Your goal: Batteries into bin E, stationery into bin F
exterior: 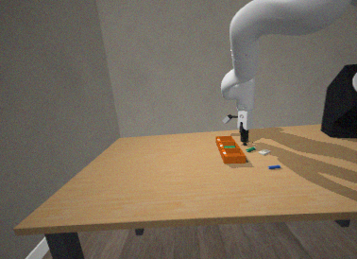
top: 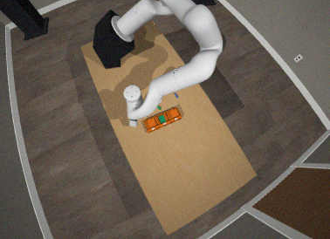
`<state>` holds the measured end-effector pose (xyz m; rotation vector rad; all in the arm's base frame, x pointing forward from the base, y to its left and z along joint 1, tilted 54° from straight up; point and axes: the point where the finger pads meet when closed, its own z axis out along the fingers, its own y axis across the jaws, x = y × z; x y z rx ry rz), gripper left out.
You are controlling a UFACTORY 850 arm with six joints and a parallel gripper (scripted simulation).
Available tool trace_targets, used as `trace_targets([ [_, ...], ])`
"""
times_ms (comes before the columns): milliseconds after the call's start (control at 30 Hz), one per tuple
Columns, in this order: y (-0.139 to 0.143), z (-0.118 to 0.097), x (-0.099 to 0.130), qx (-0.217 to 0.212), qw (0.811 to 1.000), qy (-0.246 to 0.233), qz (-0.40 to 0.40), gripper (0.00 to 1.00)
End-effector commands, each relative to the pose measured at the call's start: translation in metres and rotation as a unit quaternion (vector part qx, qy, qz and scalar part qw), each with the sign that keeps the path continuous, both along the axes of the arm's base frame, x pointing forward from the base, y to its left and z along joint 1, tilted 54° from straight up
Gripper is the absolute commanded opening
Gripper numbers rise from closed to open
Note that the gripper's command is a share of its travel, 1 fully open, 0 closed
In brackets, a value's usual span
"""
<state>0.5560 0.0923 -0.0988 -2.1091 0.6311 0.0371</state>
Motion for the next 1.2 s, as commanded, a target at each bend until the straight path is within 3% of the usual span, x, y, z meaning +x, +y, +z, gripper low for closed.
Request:
trace_targets([
  [0, -0.006, 0.004, -0.001, 0.0, 1.0, 0.0, 0.0, 0.0],
  [600, -0.047, 0.036, -0.012, 0.0, 1.0, -0.001, 0.0, 0.0],
  [1167, -0.042, 0.031, -0.01, 0.0, 1.0, -0.001, 0.0, 0.0],
])
